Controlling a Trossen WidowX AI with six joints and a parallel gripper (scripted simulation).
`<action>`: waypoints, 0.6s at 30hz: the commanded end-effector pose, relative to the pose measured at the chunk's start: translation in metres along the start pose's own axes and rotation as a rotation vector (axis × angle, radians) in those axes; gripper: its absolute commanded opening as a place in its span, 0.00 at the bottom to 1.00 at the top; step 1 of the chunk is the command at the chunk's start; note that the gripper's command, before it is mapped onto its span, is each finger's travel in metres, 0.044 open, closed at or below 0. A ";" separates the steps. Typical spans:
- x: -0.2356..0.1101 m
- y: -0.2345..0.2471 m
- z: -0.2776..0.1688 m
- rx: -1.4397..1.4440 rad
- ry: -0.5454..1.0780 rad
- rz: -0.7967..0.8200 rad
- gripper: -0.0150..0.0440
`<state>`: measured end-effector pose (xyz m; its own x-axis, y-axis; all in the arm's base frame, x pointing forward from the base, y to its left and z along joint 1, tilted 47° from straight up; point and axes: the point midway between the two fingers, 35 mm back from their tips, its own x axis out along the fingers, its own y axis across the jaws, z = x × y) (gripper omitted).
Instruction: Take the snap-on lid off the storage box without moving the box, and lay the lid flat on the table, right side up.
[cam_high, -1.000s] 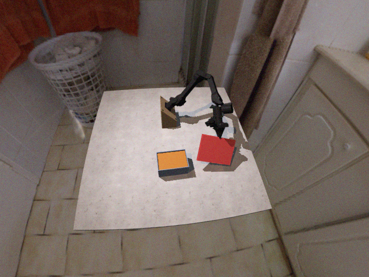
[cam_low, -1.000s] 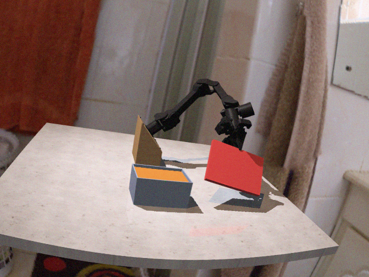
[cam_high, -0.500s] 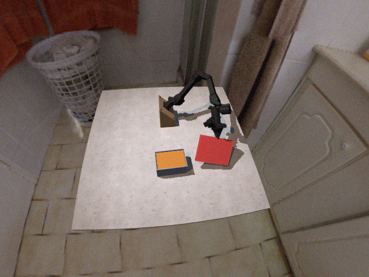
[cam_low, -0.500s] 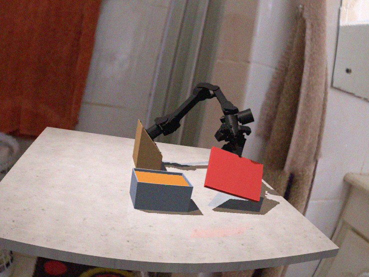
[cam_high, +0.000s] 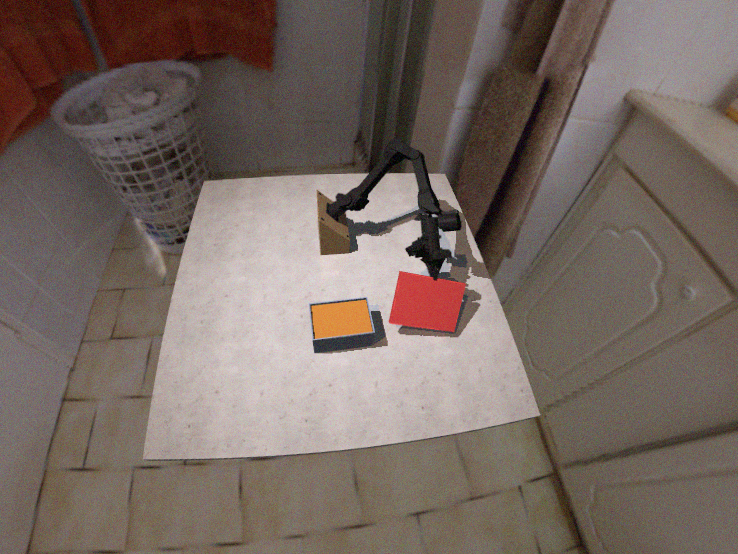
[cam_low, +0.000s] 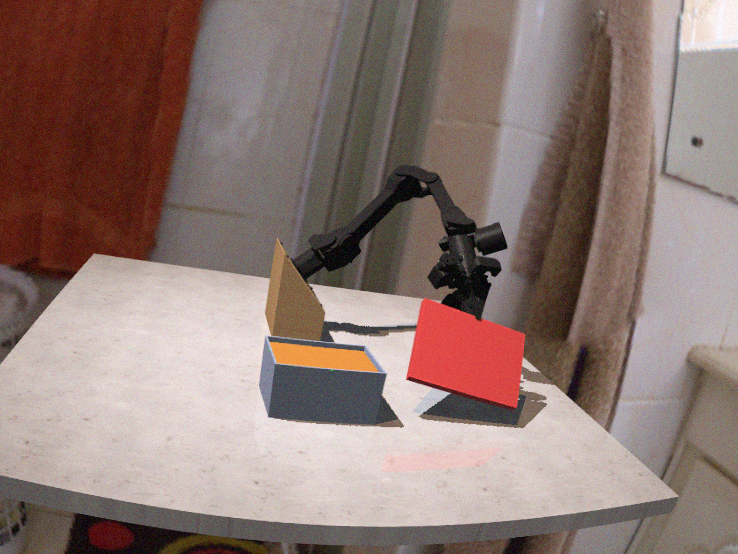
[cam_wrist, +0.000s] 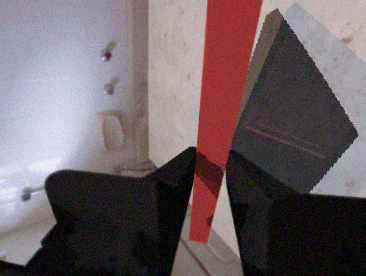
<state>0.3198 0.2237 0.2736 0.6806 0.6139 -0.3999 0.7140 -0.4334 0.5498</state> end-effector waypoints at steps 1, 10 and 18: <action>0.002 -0.001 0.002 0.004 -0.007 0.010 0.25; 0.007 -0.007 0.002 0.004 -0.007 0.010 0.25; 0.011 -0.011 0.002 0.005 -0.006 0.010 0.25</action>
<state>0.3183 0.2341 0.2638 0.6803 0.6143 -0.3998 0.7144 -0.4338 0.5491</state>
